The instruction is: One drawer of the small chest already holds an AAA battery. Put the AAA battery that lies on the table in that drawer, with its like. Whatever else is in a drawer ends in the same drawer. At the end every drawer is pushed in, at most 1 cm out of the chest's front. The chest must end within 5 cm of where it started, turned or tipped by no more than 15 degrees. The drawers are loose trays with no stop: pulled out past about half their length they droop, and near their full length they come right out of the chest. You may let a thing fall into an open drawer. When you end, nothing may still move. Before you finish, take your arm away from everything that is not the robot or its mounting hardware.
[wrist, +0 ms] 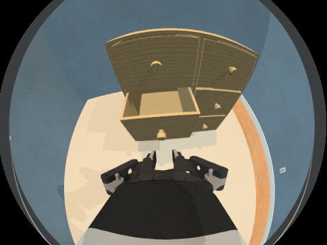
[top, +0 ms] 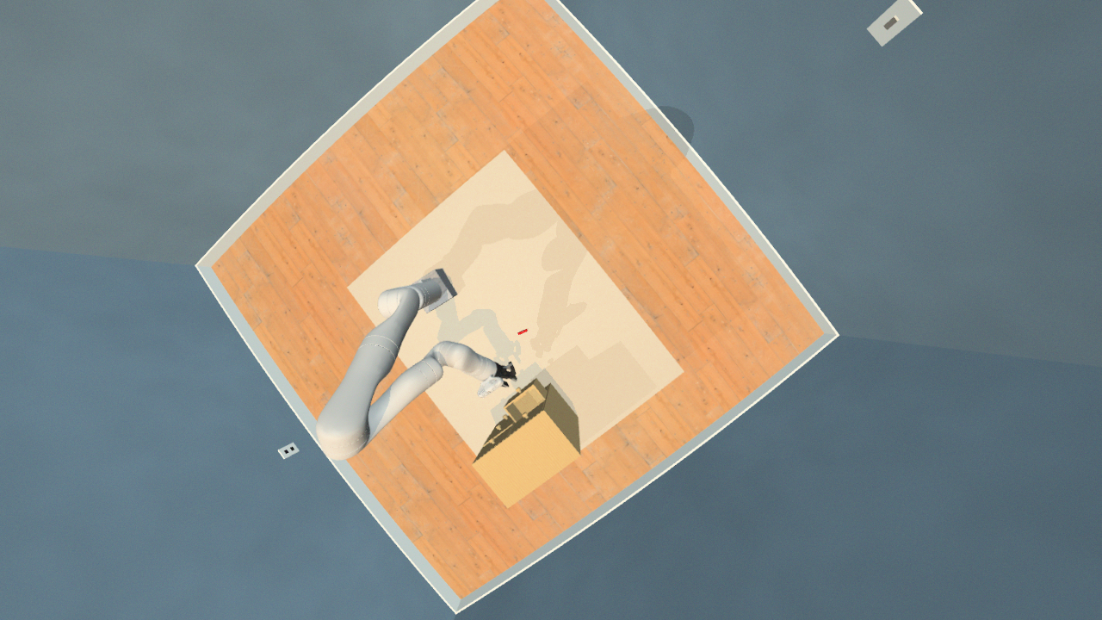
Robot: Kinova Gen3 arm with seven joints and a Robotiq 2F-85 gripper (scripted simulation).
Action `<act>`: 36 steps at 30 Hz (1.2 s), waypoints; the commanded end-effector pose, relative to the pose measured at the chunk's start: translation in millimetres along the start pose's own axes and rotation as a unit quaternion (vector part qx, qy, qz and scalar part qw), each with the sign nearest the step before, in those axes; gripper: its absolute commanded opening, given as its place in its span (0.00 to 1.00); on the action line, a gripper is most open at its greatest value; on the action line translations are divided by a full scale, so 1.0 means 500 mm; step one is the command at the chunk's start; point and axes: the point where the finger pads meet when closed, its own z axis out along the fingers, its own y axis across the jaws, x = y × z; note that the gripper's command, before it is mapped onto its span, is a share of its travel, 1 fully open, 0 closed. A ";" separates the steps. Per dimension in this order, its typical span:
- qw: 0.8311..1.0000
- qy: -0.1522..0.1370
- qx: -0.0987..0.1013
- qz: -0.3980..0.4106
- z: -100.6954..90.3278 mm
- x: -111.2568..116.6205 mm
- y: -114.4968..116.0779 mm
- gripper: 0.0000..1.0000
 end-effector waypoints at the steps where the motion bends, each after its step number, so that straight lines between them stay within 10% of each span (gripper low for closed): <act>1: 1.000 0.005 0.002 -0.005 -0.018 -0.017 -0.004 0.33; 36: 1.000 -0.004 0.008 -0.004 -0.080 -0.033 -0.004 0.33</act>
